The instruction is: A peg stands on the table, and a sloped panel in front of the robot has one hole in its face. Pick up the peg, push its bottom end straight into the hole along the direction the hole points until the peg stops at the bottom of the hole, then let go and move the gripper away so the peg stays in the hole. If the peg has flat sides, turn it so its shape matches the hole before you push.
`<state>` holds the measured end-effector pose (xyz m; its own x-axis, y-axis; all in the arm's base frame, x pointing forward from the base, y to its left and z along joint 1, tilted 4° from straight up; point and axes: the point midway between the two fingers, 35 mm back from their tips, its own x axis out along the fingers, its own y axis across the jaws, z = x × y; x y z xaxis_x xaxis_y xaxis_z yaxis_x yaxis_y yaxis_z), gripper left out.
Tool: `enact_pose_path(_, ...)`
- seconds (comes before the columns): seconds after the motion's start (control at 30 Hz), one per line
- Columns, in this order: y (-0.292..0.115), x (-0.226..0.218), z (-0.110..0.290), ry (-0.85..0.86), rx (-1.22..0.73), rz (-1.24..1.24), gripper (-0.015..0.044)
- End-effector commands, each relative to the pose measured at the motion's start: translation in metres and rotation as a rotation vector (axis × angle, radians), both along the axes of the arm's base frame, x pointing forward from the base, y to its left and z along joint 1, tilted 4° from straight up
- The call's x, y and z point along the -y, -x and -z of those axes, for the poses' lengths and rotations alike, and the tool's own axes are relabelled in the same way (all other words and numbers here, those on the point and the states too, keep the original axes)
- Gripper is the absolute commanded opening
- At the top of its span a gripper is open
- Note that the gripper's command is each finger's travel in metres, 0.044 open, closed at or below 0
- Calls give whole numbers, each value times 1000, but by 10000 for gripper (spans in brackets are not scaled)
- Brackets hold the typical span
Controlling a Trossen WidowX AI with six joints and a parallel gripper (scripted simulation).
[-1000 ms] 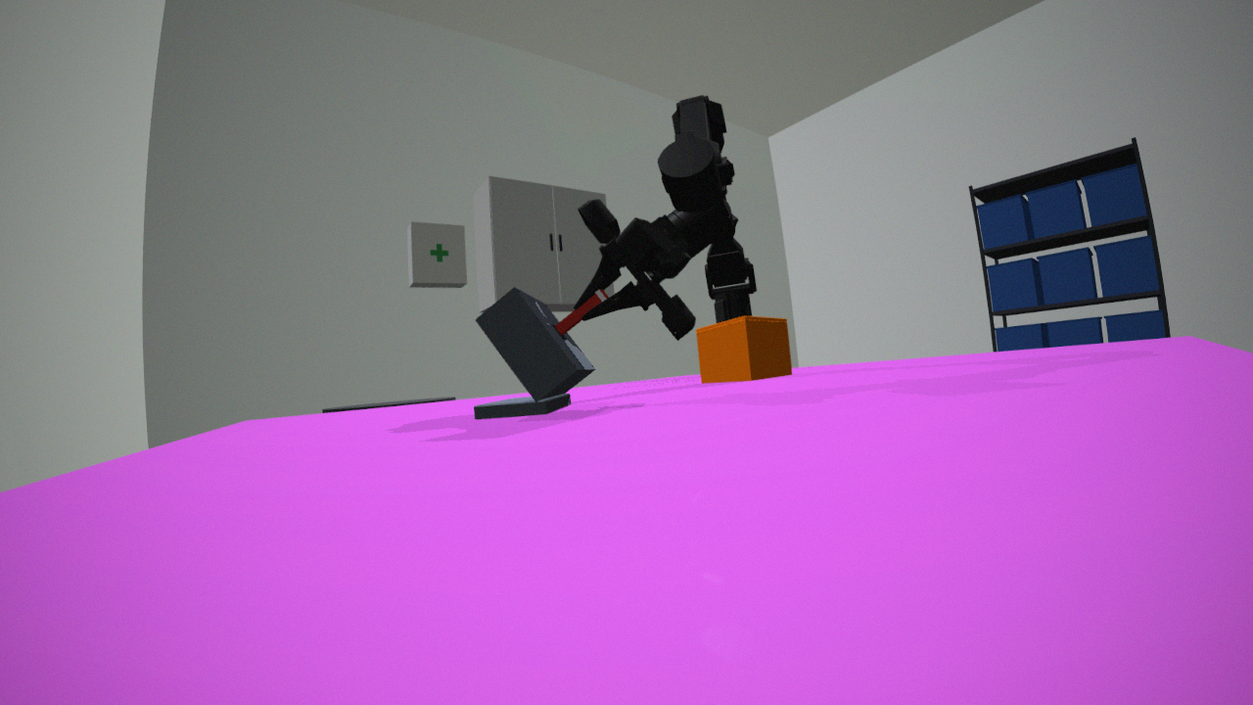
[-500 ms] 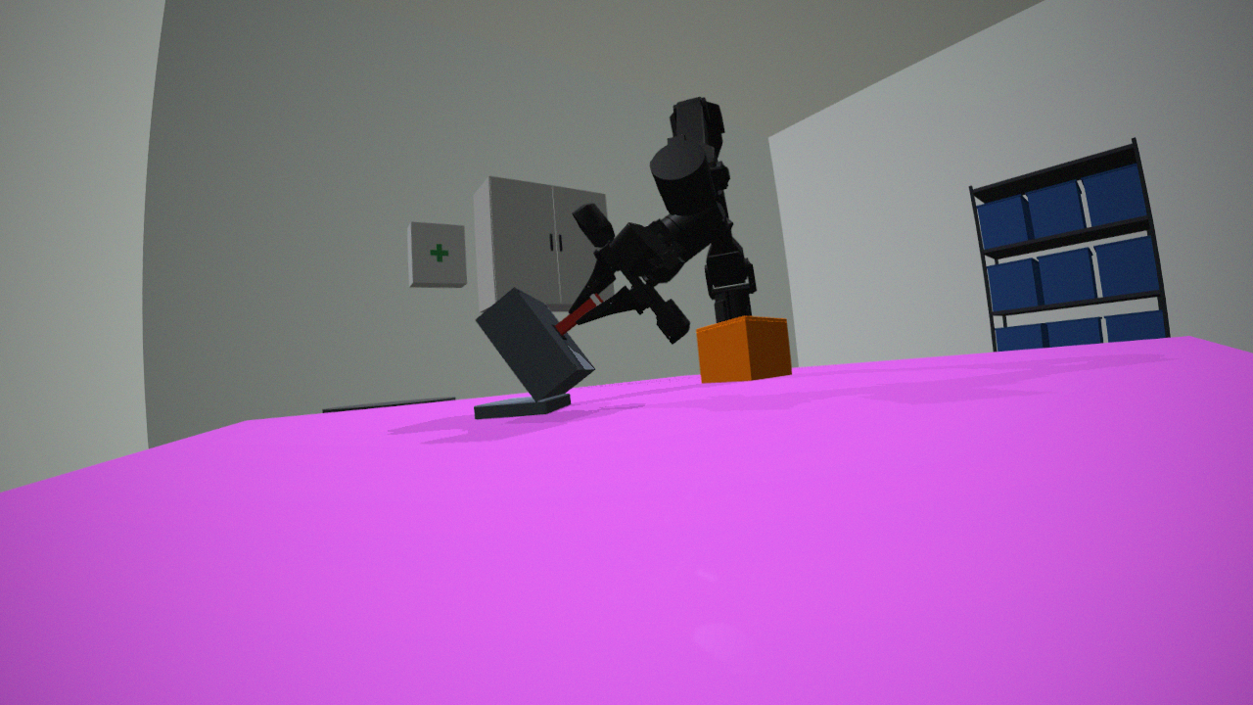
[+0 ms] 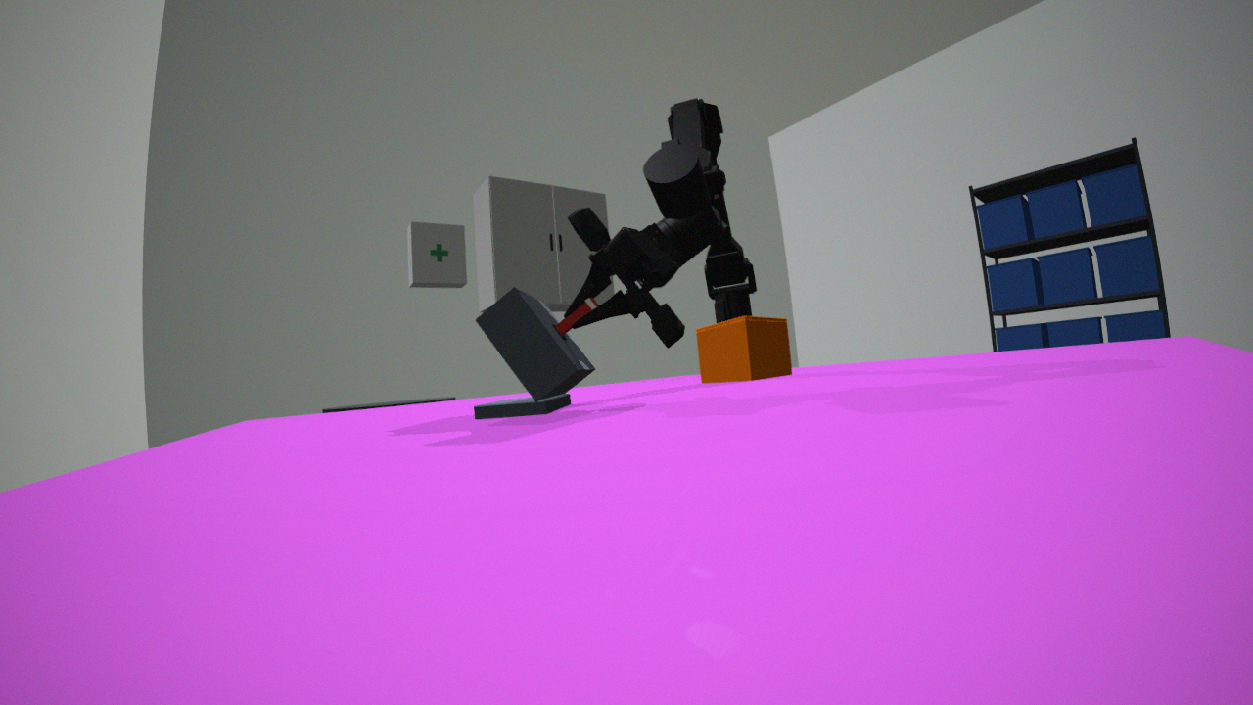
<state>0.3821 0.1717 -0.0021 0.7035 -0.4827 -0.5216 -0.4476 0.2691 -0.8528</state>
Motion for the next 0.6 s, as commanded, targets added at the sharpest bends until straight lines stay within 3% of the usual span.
enact_pose_path(0.0,0,0,2,3,-5,-3,0)
enact_pose_path(0.27,0,0,0,0,0,0,0)
enact_pose_path(0.57,0,0,0,0,0,0,236)
